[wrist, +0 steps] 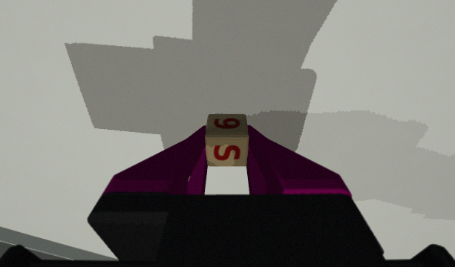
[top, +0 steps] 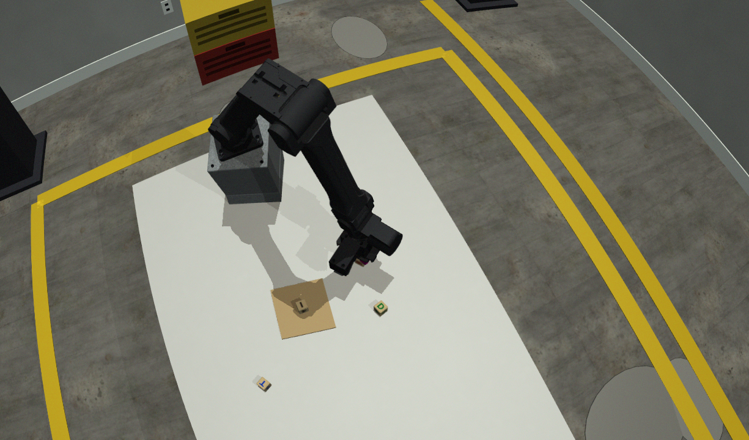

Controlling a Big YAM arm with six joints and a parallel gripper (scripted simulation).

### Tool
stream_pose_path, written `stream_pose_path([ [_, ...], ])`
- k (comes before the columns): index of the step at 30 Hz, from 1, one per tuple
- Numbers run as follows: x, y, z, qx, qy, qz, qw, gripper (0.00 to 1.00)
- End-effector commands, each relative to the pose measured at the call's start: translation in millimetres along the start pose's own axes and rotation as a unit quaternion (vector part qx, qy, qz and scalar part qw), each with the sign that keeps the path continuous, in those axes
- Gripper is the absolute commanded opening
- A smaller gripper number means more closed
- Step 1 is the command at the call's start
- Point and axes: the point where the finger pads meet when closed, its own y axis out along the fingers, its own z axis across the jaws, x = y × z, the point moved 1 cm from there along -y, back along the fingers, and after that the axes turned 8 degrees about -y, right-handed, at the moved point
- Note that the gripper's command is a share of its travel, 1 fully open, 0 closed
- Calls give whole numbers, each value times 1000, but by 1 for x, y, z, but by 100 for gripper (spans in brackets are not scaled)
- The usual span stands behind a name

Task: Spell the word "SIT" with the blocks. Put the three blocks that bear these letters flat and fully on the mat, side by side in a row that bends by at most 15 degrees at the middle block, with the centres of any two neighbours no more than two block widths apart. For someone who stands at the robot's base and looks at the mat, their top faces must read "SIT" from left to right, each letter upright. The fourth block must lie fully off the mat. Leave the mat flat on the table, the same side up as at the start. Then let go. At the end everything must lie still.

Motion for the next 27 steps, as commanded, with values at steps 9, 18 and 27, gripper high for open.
stream_pose_path([
  [9, -3, -21, 2, 3, -1, 0, 1000, 22],
  [18, 1, -72, 15, 14, 2, -3, 1000, 22],
  [27, -1, -106, 6, 8, 1, -1, 1000, 22],
])
